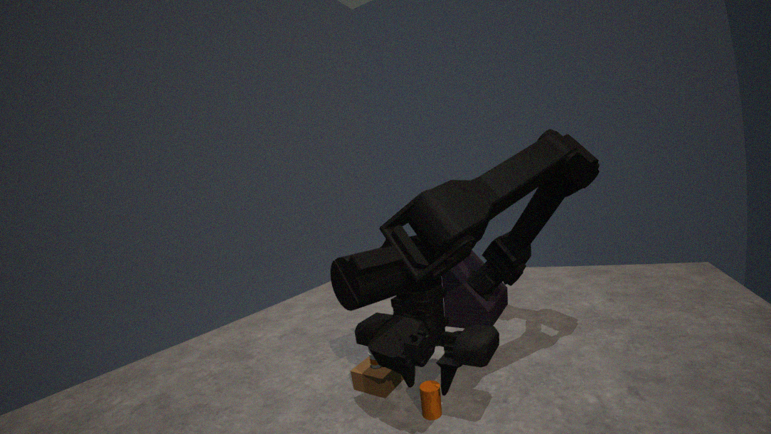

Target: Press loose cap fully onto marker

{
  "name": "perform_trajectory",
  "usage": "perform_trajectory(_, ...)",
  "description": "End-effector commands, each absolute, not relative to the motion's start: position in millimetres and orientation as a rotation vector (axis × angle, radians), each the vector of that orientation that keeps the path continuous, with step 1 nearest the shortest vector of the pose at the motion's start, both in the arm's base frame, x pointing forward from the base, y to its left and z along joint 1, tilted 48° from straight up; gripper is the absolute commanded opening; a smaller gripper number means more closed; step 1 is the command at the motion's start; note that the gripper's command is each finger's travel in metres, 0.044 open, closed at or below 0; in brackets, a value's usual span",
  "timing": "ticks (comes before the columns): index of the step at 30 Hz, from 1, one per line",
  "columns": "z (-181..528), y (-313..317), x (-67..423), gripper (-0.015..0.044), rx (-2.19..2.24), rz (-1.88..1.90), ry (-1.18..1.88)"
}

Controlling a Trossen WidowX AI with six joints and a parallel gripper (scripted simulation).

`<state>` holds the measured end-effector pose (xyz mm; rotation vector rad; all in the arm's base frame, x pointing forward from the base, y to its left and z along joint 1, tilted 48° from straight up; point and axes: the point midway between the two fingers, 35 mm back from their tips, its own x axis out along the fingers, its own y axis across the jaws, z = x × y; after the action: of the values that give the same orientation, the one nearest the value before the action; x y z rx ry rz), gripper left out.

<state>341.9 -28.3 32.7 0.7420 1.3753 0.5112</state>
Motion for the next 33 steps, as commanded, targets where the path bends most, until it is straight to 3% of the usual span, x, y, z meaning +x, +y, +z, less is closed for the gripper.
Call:
perform_trajectory(1,28,-23,341,0.0243,0.752,0.514,1.379)
perform_trajectory(18,13,-4,343,0.0243,0.754,0.517,1.378)
perform_trajectory(22,13,-4,344,0.0138,0.753,0.516,1.378)
perform_trajectory(31,12,-4,343,0.0078,0.753,0.516,1.378)
perform_trajectory(33,14,-6,343,0.0026,0.753,0.516,1.378)
